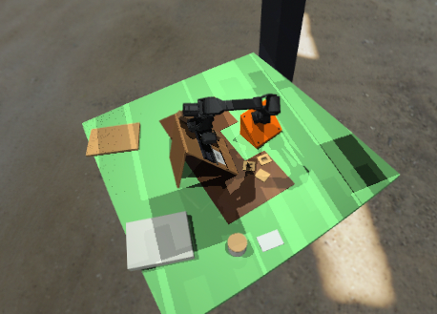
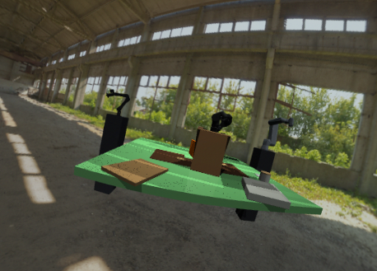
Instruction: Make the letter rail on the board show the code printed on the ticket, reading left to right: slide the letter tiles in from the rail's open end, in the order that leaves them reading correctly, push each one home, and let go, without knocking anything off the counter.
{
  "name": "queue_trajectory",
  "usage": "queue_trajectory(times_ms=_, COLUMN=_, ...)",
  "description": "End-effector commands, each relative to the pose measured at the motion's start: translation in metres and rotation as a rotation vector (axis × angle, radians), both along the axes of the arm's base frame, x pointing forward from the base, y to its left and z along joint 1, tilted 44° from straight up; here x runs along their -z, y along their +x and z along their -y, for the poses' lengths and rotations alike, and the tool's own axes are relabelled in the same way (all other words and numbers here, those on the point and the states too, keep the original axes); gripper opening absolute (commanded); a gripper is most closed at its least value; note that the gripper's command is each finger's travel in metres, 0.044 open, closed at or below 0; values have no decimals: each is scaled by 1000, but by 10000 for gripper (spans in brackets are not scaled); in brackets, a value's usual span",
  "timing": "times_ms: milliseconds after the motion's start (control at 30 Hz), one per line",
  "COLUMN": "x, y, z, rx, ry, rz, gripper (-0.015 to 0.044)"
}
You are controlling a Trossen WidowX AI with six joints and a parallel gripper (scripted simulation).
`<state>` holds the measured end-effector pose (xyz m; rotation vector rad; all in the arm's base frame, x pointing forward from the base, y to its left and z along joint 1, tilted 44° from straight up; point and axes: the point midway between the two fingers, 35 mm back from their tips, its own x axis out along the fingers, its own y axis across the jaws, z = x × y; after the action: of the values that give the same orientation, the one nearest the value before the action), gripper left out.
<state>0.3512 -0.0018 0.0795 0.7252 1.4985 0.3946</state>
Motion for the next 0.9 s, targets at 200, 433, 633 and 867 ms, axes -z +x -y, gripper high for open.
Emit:
queue_trajectory(times_ms=200, x=3, y=0, z=3, rx=-4, ry=-2, rz=5, gripper=0)
queue_trajectory(times_ms=433, x=1, y=-2, z=3, rx=-4, ry=-2, rz=4, gripper=0)
queue_trajectory(times_ms=633, x=-6, y=-9, z=6, rx=-4, ry=-2, rz=4, gripper=0)
queue_trajectory(times_ms=867, x=-12, y=-16, z=11, rx=-4, ry=-2, rz=3, gripper=0)
